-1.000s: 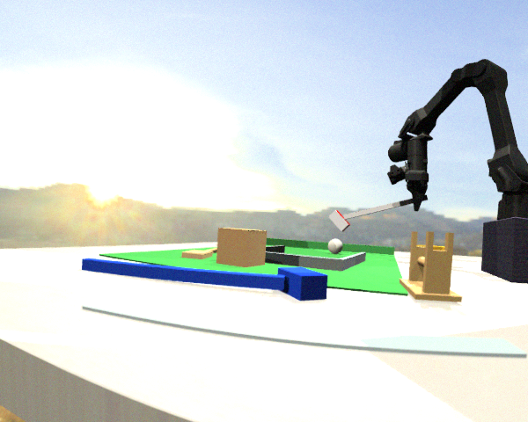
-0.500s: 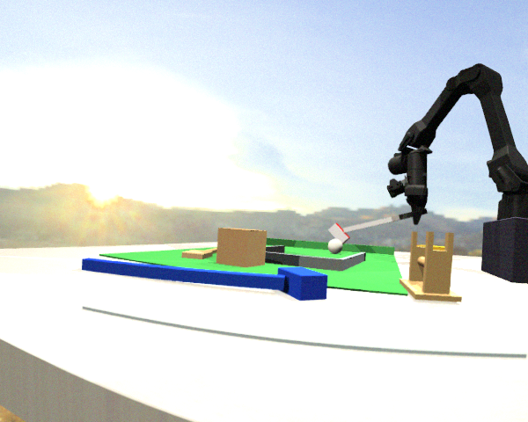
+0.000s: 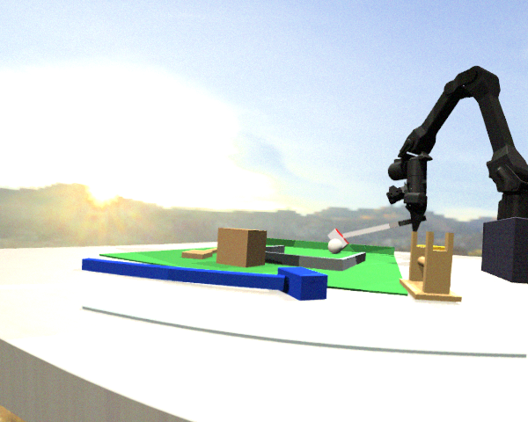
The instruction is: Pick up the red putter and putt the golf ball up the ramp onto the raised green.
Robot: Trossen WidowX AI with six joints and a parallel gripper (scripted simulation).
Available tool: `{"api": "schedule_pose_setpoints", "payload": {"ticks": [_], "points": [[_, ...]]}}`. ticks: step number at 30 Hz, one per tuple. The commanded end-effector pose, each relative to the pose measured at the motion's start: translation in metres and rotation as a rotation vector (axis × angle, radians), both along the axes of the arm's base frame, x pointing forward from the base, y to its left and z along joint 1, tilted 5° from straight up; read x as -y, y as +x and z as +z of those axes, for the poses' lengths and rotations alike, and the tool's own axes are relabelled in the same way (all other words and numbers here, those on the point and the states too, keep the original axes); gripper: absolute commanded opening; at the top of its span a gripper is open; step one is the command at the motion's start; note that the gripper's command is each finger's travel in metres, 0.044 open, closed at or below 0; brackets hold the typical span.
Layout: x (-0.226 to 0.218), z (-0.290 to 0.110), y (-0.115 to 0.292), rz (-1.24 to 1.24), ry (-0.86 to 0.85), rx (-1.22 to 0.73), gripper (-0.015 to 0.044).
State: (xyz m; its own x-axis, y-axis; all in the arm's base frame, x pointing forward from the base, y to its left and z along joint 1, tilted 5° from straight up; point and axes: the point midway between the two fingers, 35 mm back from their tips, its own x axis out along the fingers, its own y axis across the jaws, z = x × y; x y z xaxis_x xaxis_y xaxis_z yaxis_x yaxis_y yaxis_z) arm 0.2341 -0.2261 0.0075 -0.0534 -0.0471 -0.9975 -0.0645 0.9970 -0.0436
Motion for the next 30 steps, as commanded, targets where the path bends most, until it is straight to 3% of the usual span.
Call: {"api": "schedule_pose_setpoints", "payload": {"ticks": [1,30], "points": [[0.000,-0.006,-0.001,0.005,-0.002,0.002,0.0000],[0.030,-0.006,0.001,0.005,-0.005,0.002,0.0000]]}}
